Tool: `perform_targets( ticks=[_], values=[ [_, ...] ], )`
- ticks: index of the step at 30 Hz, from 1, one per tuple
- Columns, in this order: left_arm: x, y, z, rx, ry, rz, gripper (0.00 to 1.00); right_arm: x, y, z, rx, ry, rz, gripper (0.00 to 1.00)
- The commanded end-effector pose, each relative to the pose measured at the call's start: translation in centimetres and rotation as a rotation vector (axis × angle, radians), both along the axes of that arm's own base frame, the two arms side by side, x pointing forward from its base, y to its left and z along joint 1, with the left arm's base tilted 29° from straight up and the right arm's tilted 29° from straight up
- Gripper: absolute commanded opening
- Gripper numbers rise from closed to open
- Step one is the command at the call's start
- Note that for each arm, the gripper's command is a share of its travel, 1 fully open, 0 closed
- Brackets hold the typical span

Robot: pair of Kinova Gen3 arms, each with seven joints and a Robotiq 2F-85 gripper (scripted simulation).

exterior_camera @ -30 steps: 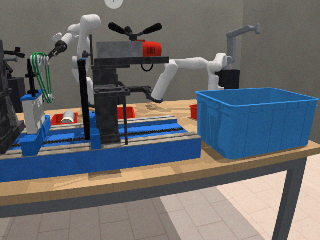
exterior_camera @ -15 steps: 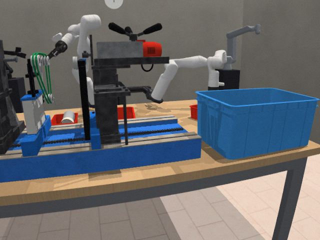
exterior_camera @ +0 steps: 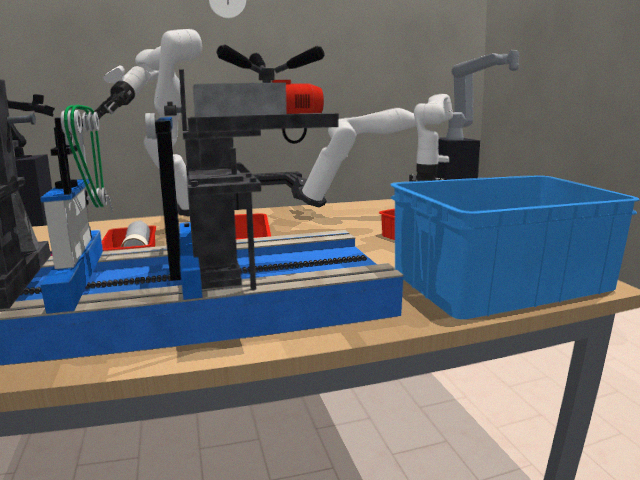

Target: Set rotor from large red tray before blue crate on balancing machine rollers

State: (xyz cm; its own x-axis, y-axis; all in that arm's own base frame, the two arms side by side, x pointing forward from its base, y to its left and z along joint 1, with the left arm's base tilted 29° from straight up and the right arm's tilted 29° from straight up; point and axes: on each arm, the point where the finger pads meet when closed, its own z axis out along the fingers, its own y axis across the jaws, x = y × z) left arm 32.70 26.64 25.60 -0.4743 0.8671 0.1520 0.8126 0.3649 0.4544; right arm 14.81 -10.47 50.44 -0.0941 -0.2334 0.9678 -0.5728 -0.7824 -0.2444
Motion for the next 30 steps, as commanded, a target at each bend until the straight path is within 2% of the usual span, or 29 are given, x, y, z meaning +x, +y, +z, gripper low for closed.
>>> perform_targets(
  ticks=[1,12,30],
  values=[
    [-0.1,-0.1,0.4,0.001,-0.001,0.000,0.099,0.0,0.0,0.0,0.000,0.000,0.000,1.000],
    [-0.5,-0.5,1.5,0.001,-0.001,0.000,0.099,0.0,0.0,0.0,0.000,0.000,0.000,1.000],
    [-0.5,-0.6,1.5,0.001,-0.001,0.000,0.099,0.0,0.0,0.0,0.000,0.000,0.000,1.000]
  ],
)
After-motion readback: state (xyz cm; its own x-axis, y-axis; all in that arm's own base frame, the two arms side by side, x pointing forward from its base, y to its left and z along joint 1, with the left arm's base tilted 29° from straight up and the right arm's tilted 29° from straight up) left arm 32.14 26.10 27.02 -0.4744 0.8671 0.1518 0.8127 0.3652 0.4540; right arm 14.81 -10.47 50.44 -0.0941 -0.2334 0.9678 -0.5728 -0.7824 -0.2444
